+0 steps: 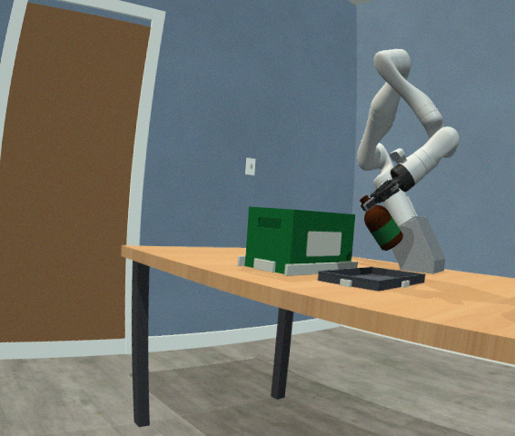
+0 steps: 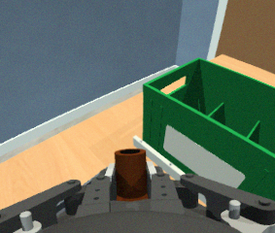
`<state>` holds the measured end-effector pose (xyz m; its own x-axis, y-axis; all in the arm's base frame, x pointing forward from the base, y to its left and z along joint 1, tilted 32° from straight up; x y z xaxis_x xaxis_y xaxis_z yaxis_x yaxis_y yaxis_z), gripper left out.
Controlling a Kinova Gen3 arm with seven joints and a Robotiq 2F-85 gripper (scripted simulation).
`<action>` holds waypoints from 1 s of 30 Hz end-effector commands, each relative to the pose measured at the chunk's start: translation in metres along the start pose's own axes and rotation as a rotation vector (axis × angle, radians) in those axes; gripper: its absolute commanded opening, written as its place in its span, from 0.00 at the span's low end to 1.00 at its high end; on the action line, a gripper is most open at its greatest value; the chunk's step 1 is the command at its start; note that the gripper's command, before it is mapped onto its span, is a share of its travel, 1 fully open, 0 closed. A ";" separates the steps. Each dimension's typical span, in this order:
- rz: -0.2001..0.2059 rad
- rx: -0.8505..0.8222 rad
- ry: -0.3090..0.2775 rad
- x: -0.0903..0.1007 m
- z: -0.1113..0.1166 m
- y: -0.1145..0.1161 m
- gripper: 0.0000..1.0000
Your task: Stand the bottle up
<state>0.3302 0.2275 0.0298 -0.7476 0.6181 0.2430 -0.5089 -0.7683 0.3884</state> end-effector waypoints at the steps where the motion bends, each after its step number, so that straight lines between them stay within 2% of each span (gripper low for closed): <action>1: 0.001 -0.001 0.000 0.001 0.001 0.000 0.00; 14: 0.000 -0.001 0.013 0.000 0.000 0.000 0.00; 30: -0.005 0.000 0.097 0.000 -0.005 0.000 0.00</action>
<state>0.3298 0.2267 0.0274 -0.7796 0.6061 0.1578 -0.5172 -0.7651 0.3836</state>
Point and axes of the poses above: the point where the finger pads meet when closed, its own x axis back along the fingers, its own y axis across the jaws, z = x × y, the point moved 5 cm from there along x, back along the fingers, and after that the axes turned 2 degrees about x, right-handed, at the moved point
